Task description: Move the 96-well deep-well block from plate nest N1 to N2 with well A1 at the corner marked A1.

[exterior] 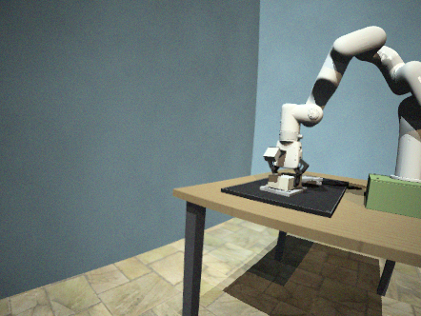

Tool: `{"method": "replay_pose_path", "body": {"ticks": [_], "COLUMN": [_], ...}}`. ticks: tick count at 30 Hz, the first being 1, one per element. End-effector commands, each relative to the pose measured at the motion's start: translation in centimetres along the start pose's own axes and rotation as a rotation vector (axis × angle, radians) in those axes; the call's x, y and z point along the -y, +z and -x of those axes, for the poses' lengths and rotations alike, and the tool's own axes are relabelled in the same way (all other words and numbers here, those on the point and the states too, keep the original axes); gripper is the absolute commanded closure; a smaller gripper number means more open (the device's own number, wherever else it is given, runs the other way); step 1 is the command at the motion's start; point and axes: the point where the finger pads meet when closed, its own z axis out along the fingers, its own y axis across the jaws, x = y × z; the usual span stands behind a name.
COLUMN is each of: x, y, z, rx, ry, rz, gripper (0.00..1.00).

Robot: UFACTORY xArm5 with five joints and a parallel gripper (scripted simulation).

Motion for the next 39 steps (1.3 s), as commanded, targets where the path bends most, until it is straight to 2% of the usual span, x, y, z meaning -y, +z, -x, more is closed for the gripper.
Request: {"method": "replay_pose_path", "body": {"ticks": [1, 30, 39], "x": [-0.1, -0.1, -0.1], "y": [-0.4, -1.7, -3.2], "z": [-0.1, -0.1, -0.1], "rx": [-0.002, -0.002, -0.002], "ry": [0.000, 0.000, 0.000], "rz": [0.003, 0.003, 0.003], "gripper": [1.00, 1.00, 1.00]}}
